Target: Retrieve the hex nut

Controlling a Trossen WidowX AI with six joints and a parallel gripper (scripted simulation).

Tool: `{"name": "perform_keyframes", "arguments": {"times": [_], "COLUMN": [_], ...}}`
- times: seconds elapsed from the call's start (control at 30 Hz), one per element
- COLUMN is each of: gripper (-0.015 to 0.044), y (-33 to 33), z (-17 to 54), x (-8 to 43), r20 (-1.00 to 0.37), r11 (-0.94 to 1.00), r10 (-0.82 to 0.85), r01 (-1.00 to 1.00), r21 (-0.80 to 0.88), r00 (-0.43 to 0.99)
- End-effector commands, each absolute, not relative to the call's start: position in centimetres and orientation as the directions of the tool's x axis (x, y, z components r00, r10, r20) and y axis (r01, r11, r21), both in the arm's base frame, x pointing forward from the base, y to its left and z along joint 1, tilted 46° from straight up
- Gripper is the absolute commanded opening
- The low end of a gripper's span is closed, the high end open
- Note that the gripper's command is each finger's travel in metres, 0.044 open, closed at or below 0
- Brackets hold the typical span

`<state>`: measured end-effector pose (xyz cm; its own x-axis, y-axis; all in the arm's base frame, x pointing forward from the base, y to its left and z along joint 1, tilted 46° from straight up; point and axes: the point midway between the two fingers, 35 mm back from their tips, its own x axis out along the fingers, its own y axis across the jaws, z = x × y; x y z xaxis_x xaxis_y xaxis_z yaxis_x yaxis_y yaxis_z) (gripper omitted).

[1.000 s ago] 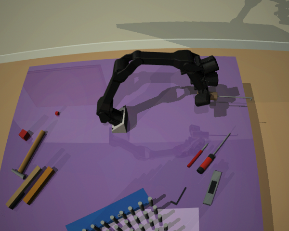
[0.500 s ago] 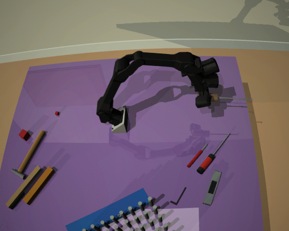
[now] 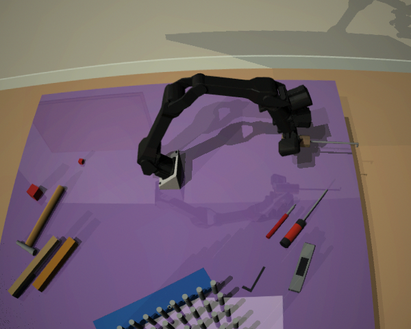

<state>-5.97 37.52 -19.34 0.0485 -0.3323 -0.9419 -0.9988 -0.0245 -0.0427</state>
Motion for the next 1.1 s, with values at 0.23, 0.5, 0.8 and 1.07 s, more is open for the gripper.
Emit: {"name": "perform_keyframes", "arguments": {"times": [0.23,0.5,0.8,1.07], "gripper": [0.0000,0.0000,0.0000,0.0000], "y": [36.9,36.5,36.0,35.5], "z": [-20.3,-20.8,-21.5,-22.0], "x": [-6.0,-6.0,-6.0,-6.0], "r20": [-0.942,-0.942,-0.942,-0.942], "r11": [-0.020,-0.020,-0.020,-0.020], "r10": [-0.332,-0.332,-0.332,-0.332], "r01": [-0.999,-0.999,-0.999,-0.999], "r21": [-0.041,-0.041,-0.041,-0.041], "r00": [0.045,0.045,0.045,0.045]}}
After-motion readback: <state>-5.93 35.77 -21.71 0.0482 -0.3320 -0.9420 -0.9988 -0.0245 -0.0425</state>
